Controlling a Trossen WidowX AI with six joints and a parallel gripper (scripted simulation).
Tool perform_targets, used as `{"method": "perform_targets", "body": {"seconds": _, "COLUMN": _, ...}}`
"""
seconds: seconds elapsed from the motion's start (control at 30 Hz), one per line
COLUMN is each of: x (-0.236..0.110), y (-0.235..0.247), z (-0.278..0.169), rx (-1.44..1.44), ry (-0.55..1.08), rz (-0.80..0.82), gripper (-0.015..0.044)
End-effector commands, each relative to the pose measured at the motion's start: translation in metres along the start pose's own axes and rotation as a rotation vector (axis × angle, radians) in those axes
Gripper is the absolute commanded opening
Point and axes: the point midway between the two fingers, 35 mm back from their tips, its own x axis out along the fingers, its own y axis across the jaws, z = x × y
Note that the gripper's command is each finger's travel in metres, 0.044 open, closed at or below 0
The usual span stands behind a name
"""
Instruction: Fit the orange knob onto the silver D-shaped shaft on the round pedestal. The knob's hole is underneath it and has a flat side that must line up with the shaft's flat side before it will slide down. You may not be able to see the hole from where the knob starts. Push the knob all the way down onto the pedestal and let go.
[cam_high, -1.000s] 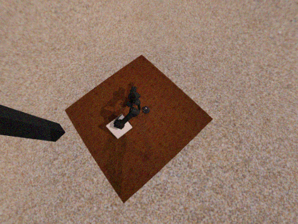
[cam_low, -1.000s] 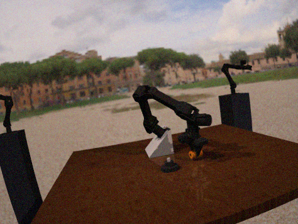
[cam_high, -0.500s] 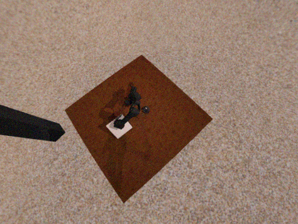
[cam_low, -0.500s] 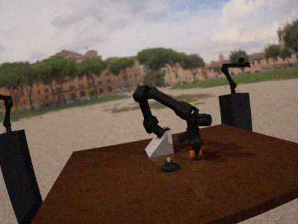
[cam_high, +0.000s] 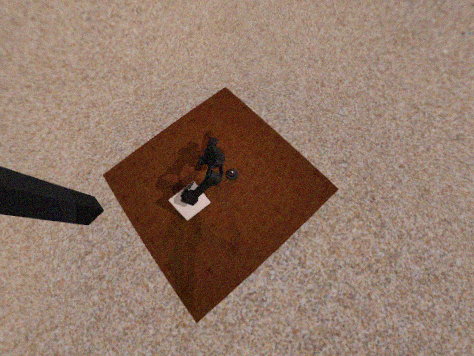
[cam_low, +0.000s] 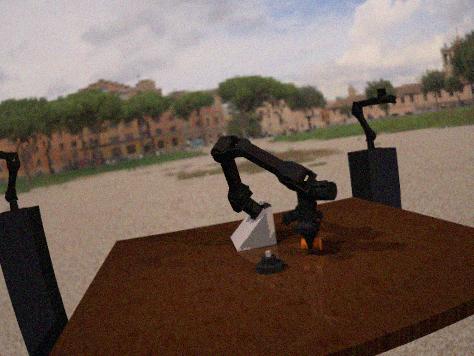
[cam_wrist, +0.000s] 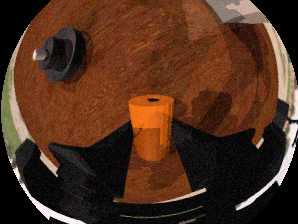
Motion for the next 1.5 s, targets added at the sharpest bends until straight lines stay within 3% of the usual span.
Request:
{"method": "perform_targets", "body": {"seconds": 0.0, "x": 0.0036, "y": -0.0002, "z": -0.0003, "rx": 0.014, "ry": 0.002, "rz": -0.002, "gripper": 0.0181}}
{"method": "perform_targets", "body": {"seconds": 0.2, "x": 0.0131, "y": -0.0002, "z": -0.0002, "rx": 0.014, "ry": 0.002, "rz": -0.002, "gripper": 0.0181}}
{"method": "perform_targets", "body": {"seconds": 0.3, "x": 0.0108, "y": 0.001, "z": 0.0001, "rx": 0.023, "ry": 0.004, "rz": -0.006, "gripper": 0.0259}}
{"method": "perform_targets", "body": {"seconds": 1.03, "x": 0.0108, "y": 0.001, "z": 0.0001, "rx": 0.023, "ry": 0.004, "rz": -0.006, "gripper": 0.026}}
{"method": "perform_targets", "body": {"seconds": 1.27, "x": 0.0108, "y": 0.001, "z": 0.0001, "rx": 0.023, "ry": 0.004, "rz": -0.006, "gripper": 0.044}}
{"method": "perform_targets", "body": {"seconds": 1.47, "x": 0.0076, "y": 0.0011, "z": -0.0002, "rx": 0.023, "ry": 0.004, "rz": -0.006, "gripper": 0.044}}
